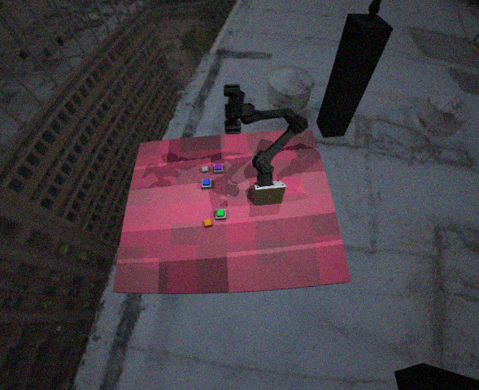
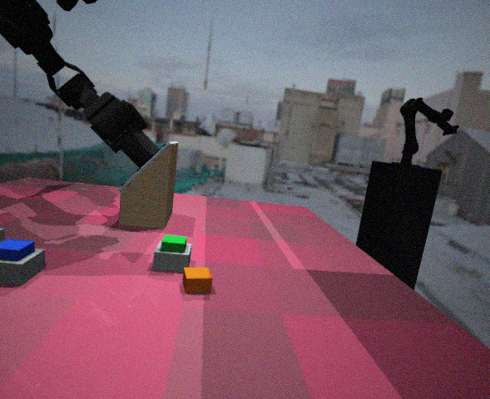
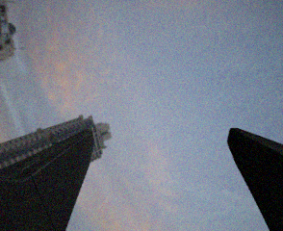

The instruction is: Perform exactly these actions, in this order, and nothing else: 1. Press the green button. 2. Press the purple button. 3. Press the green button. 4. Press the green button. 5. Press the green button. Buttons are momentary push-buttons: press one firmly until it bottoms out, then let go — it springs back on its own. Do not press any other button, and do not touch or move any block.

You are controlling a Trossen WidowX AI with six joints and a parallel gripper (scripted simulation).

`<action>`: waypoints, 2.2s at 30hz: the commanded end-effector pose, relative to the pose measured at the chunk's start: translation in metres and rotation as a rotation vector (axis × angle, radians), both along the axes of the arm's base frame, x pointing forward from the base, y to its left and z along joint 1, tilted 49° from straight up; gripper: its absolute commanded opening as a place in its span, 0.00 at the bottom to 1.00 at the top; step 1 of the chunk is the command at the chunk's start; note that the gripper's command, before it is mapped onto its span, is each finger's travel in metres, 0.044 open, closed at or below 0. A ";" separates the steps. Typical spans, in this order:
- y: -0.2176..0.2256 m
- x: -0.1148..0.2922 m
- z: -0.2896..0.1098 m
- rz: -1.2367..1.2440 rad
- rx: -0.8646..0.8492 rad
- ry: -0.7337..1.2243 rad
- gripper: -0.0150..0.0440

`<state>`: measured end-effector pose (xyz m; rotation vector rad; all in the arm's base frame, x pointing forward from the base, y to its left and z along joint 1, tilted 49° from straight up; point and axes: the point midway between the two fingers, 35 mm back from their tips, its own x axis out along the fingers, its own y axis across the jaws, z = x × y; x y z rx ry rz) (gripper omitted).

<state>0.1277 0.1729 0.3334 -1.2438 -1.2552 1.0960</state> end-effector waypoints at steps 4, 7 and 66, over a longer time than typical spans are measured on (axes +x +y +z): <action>0.009 0.041 -0.015 -0.100 0.002 0.357 0.93; 0.018 0.085 -0.047 -0.242 -0.010 0.776 0.93; -0.154 0.103 -0.408 -2.933 0.250 1.205 0.40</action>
